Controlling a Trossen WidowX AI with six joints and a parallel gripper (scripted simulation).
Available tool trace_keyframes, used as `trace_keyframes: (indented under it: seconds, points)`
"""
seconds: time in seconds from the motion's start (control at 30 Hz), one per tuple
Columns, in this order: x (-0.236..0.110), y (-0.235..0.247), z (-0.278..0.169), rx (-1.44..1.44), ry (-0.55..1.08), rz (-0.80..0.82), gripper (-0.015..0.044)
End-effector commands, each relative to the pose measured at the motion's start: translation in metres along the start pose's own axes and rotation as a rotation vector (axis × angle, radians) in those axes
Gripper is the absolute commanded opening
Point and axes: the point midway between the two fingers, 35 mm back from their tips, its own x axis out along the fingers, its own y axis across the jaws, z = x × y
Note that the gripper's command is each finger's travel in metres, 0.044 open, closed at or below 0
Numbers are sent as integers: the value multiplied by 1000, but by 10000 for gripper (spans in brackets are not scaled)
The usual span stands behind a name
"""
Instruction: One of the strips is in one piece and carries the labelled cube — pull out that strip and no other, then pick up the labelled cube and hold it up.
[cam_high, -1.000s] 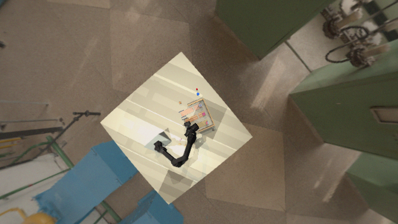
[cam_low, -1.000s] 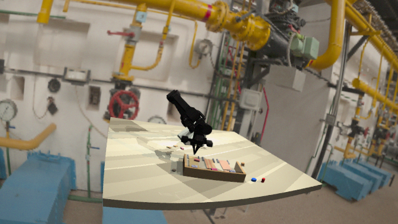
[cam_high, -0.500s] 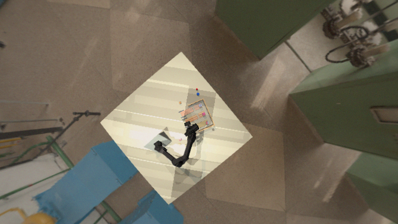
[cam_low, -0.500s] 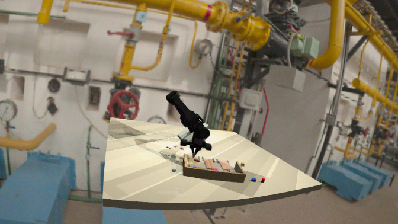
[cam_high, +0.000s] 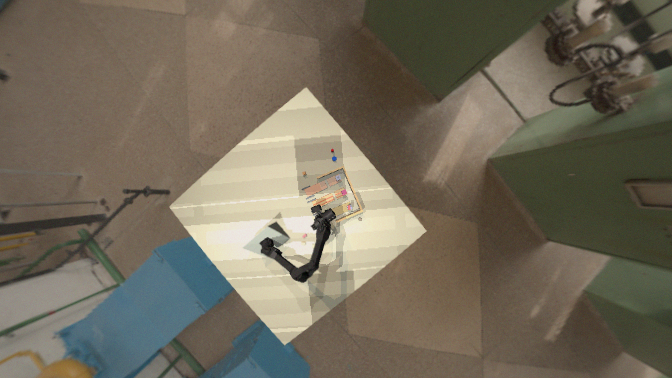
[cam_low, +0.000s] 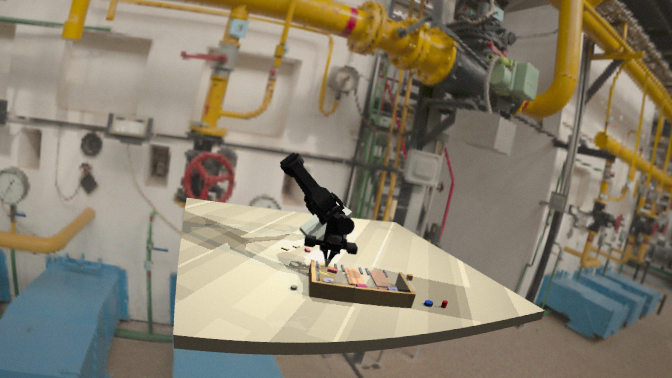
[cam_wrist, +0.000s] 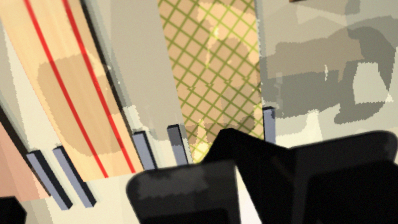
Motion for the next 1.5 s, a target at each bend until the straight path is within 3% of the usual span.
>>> trace_keyframes:
  seconds: [0.0,1.47]
  points:
    - [1,1,-1,-8,3,1,0]
    - [5,1,-1,-8,3,0,0]
